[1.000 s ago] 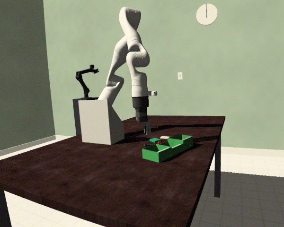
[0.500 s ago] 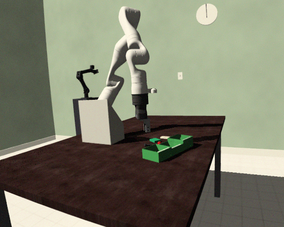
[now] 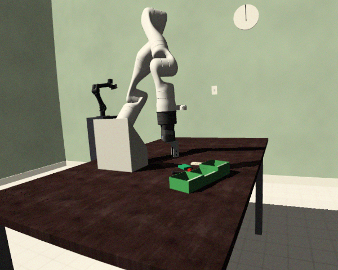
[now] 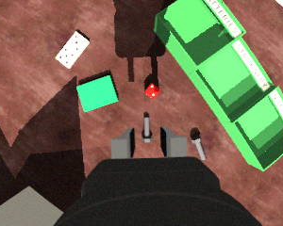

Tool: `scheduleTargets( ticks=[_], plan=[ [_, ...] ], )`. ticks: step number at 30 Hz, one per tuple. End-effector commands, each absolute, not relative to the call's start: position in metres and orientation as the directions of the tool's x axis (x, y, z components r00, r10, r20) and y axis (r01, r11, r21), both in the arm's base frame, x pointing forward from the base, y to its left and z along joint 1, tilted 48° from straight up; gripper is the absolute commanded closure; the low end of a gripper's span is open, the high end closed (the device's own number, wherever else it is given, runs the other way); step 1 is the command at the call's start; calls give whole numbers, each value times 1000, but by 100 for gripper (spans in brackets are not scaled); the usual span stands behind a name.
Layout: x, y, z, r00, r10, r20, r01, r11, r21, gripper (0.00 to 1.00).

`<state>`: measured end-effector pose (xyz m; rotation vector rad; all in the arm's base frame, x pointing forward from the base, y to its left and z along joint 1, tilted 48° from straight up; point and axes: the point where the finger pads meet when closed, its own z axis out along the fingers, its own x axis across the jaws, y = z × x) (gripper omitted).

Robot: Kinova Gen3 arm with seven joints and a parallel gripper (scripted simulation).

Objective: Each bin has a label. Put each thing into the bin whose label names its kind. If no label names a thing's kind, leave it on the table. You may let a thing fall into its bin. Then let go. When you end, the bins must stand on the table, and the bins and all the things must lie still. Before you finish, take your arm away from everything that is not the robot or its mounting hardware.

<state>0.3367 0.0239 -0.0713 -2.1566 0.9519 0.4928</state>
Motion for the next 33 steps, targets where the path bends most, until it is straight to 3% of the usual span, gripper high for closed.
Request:
scheduleTargets(
  ticks=[1,16,33],
  plan=[
    [337,23,-71,655,-481,-583,-754,-470,-459,38],
    [337,23,-71,655,-481,-583,-754,-470,-459,38],
    [331,69,-109,654,-482,-583,-755,-470,-458,38]
  ],
)
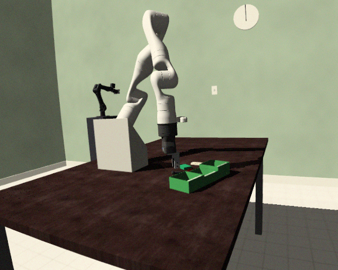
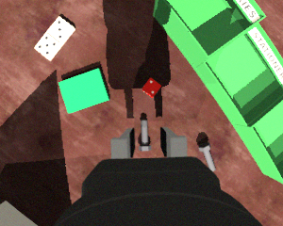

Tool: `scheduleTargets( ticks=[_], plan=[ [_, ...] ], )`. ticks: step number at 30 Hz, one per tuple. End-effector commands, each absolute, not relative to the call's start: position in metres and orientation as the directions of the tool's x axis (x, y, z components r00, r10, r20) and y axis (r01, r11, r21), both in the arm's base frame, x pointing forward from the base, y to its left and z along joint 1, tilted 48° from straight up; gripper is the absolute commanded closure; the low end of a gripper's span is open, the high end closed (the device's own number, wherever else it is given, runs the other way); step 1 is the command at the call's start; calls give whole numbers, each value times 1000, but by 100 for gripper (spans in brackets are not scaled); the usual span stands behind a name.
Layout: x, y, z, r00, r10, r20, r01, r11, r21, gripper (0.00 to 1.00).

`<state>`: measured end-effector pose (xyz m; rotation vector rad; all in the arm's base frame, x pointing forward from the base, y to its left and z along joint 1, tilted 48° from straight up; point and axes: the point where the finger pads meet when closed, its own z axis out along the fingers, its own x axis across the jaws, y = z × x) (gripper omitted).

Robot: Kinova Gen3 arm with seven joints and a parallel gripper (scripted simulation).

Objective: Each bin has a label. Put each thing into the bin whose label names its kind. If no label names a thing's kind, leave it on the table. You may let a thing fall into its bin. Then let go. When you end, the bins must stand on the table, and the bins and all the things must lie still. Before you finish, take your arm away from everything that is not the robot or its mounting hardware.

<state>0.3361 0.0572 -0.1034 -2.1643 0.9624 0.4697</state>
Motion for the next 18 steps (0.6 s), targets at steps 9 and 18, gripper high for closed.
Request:
scheduleTargets(
  ticks=[9,18],
  plan=[
    [331,70,-110,655,-481,-583,-754,-470,-459,38],
    [333,71,-113,655,-481,-583,-754,-470,-459,38]
  ],
)
